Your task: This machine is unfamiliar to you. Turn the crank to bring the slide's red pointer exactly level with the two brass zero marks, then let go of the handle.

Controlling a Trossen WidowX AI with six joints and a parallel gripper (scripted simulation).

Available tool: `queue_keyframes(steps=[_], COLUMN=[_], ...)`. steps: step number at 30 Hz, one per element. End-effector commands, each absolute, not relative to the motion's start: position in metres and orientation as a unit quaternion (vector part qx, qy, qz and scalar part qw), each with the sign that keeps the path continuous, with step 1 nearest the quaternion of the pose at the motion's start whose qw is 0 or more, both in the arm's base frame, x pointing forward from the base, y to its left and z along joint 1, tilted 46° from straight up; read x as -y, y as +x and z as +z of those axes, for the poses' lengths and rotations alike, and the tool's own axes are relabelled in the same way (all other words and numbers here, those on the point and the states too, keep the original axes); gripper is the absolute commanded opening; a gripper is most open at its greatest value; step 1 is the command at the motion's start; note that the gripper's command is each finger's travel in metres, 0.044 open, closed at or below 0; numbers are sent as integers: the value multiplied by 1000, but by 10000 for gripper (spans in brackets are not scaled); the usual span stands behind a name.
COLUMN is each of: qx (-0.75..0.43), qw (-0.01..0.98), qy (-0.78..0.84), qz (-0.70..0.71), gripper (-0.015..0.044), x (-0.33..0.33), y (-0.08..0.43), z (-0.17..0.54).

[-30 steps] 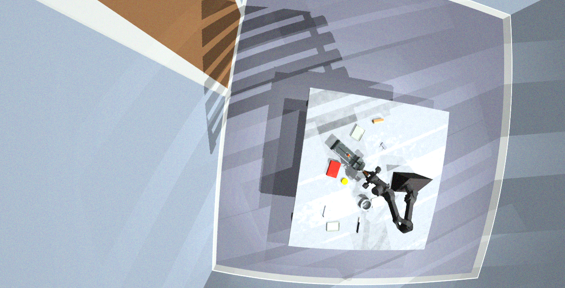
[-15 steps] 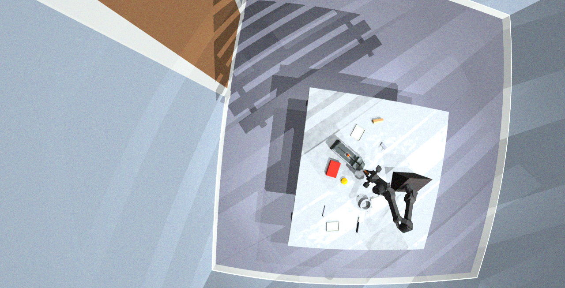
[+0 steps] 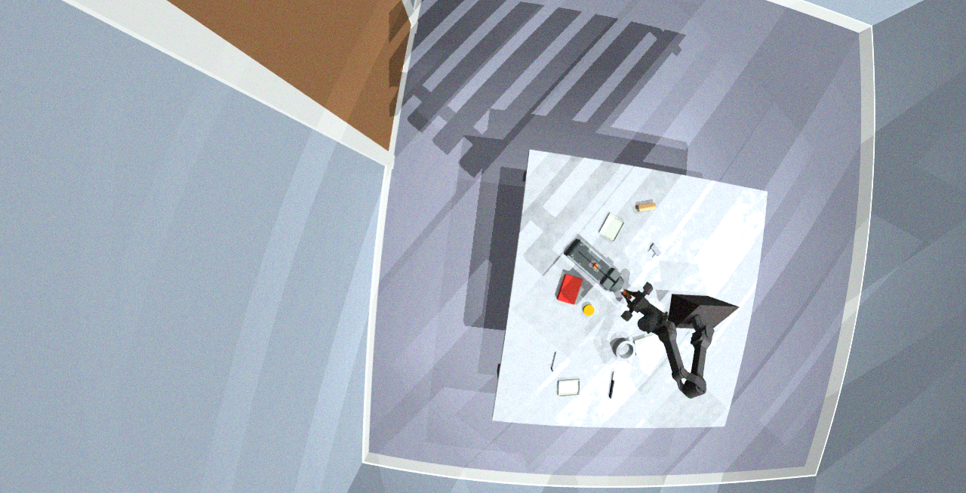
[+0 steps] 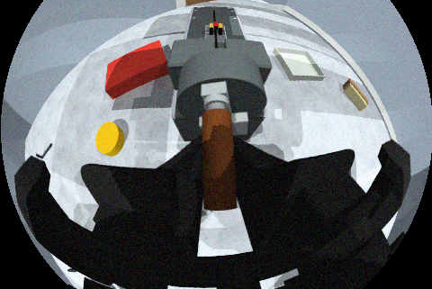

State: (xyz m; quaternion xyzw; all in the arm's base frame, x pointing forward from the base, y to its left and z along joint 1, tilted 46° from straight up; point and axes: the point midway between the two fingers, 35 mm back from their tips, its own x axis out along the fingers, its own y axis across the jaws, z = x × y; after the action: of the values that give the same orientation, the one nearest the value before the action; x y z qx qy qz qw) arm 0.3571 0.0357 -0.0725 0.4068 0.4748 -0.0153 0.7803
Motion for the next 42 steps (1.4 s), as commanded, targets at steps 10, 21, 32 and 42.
queue_keyframes(steps=[10,21,32,42], qx=[-476,-476,-476,-476], qw=[780,780,780,780], qy=[406,406,406,406], qz=[-28,-28,-28,-28], gripper=[0,0,0,0], x=[-27,-27,-26,-26], y=[352,352,351,351], z=[-78,-79,-80,-81])
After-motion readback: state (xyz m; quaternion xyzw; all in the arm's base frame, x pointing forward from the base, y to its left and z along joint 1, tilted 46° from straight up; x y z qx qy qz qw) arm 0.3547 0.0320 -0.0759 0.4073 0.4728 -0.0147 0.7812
